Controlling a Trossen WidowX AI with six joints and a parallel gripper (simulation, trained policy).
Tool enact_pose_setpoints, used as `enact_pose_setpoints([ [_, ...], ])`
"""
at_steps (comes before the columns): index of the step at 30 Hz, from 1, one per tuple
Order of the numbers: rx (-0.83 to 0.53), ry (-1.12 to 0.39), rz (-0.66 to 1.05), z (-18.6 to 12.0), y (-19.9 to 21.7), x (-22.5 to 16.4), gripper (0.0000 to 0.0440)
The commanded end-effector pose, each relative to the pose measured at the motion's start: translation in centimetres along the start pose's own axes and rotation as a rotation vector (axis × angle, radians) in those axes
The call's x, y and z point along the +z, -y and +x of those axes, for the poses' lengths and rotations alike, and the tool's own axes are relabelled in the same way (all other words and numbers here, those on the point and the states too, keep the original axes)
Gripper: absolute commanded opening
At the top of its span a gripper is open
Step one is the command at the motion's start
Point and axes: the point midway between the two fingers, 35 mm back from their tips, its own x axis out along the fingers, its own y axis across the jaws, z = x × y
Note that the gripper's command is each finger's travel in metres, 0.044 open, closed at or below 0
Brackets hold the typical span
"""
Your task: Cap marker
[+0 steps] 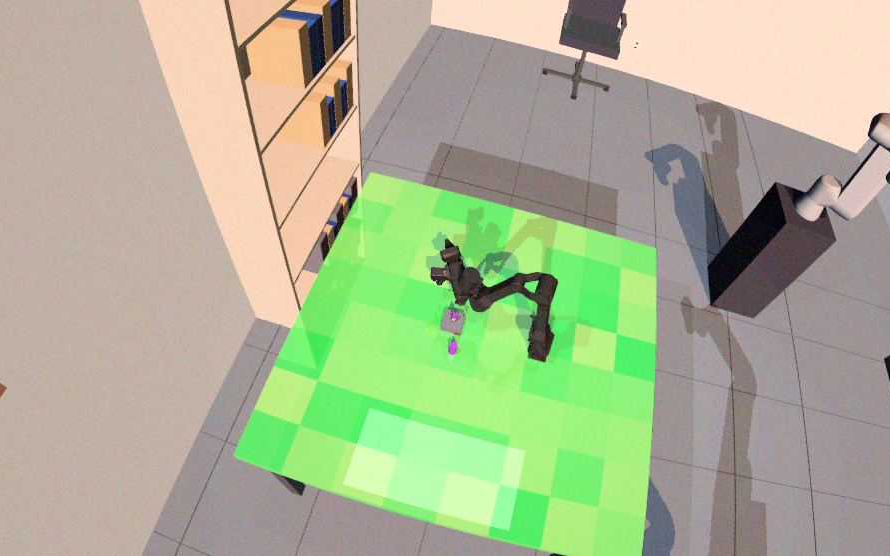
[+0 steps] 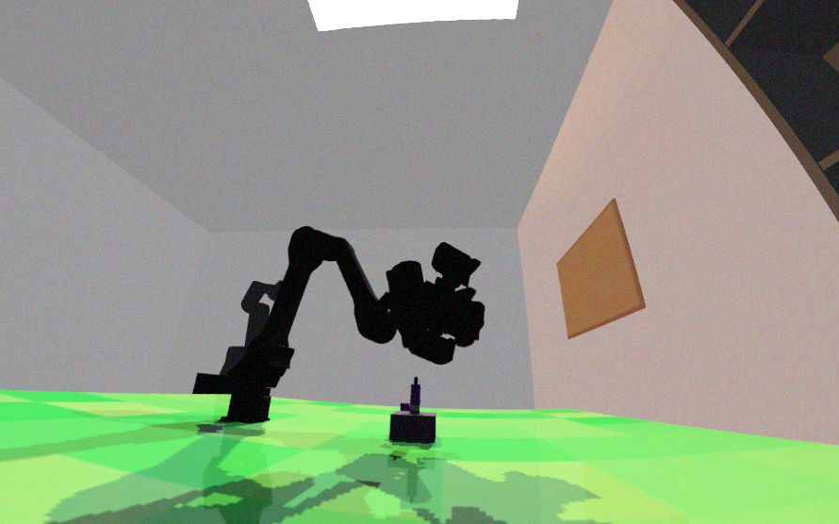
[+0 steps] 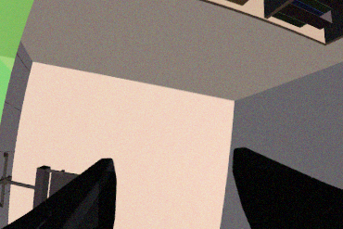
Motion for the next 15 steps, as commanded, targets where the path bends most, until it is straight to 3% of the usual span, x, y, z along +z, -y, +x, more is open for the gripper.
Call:
enact_pose_setpoints([
  [1, 0.011, 0.043, 0.003, 0.3, 0.8, 1.2, 0.0208],
  [15, 0.070, 0.159, -0.009, 0.9, 3.0, 4.3, 0.0243],
])
